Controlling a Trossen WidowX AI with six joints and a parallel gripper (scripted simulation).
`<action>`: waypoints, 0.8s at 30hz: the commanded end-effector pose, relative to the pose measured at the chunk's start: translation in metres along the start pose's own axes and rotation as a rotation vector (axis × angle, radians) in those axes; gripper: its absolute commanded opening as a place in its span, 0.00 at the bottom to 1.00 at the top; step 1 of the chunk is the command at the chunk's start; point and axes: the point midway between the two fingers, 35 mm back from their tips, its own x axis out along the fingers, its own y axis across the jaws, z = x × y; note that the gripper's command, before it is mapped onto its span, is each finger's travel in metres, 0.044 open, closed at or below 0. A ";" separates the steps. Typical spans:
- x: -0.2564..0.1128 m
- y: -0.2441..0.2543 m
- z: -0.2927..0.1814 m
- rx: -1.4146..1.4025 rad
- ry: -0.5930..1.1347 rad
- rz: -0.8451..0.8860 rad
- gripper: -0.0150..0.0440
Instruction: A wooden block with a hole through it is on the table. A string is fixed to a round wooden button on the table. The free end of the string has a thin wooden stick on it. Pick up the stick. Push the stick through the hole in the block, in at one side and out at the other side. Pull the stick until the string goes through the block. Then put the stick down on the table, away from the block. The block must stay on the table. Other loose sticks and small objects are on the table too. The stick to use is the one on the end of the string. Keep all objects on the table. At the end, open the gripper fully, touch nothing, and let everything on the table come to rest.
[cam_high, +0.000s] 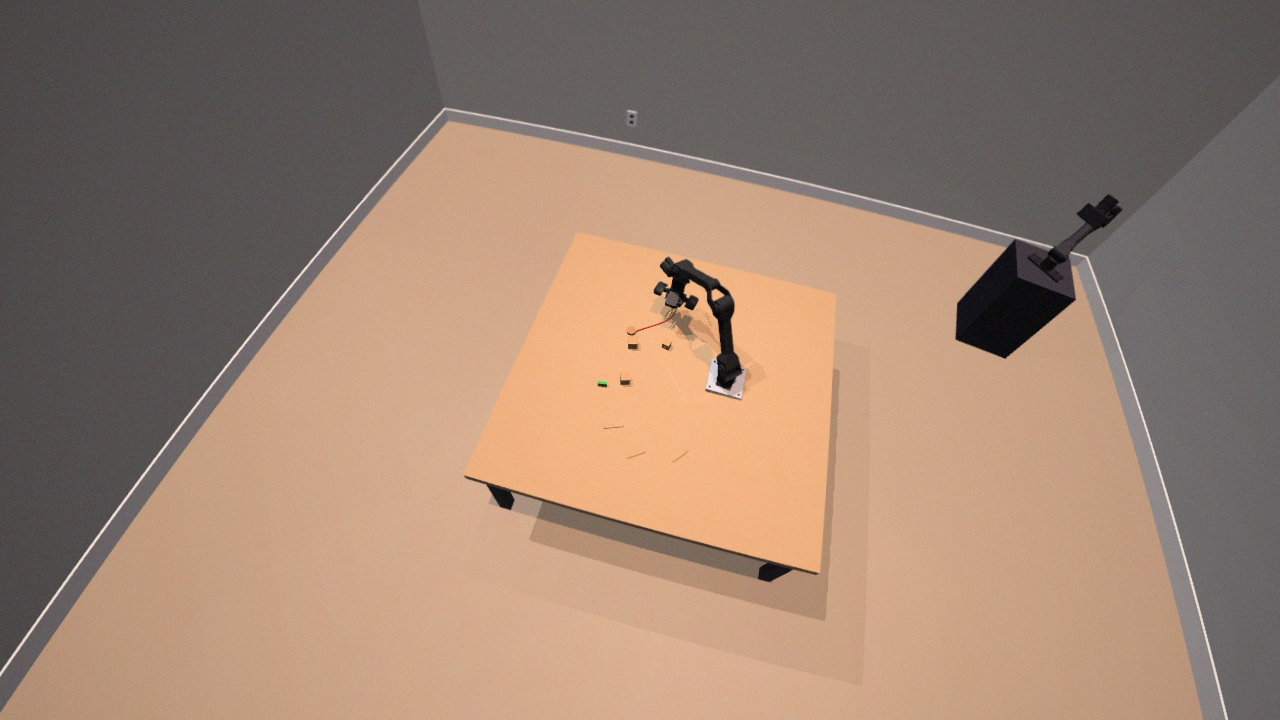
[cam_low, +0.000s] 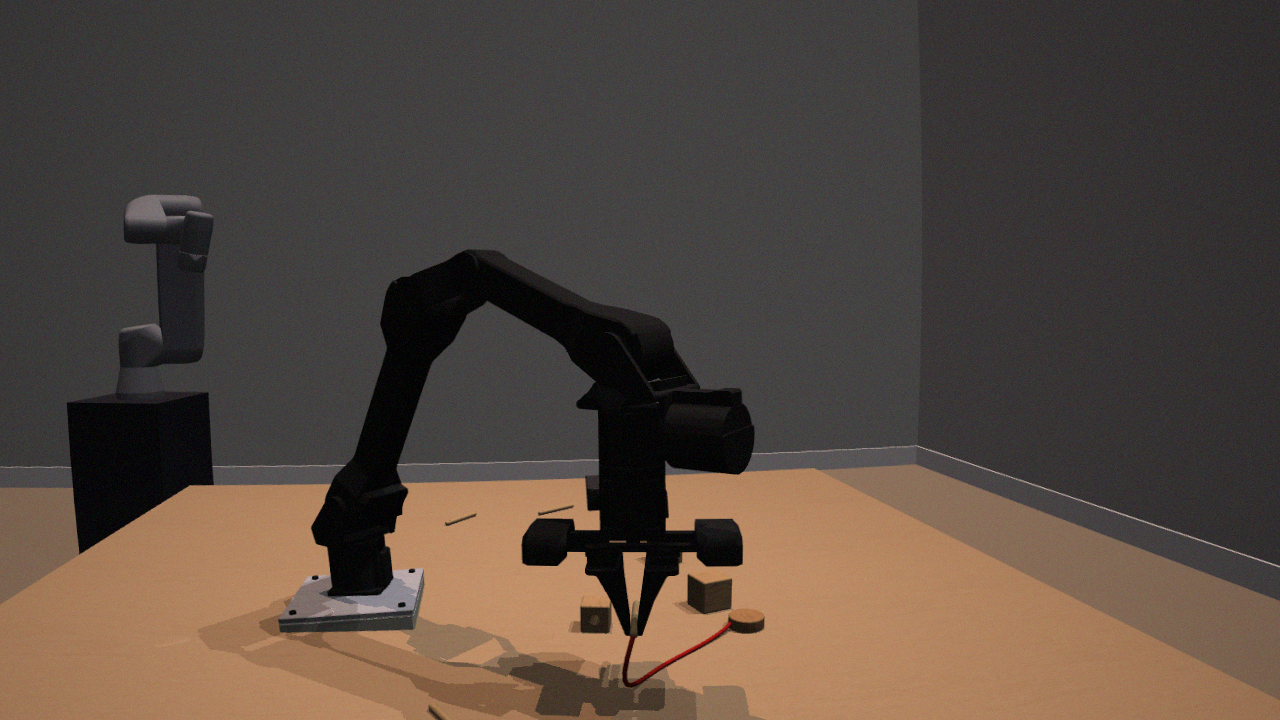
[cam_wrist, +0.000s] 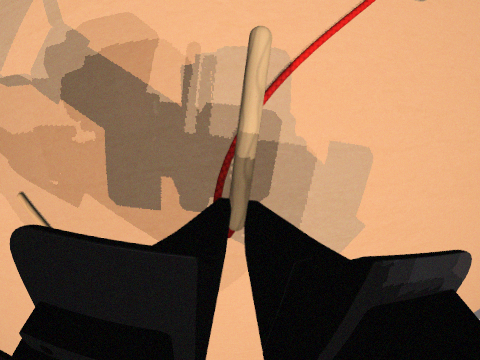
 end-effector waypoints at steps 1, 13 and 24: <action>0.003 0.001 -0.007 -0.002 0.000 0.011 0.25; 0.003 0.001 -0.023 -0.001 0.004 0.011 0.25; 0.004 0.003 -0.036 -0.001 0.008 0.011 0.25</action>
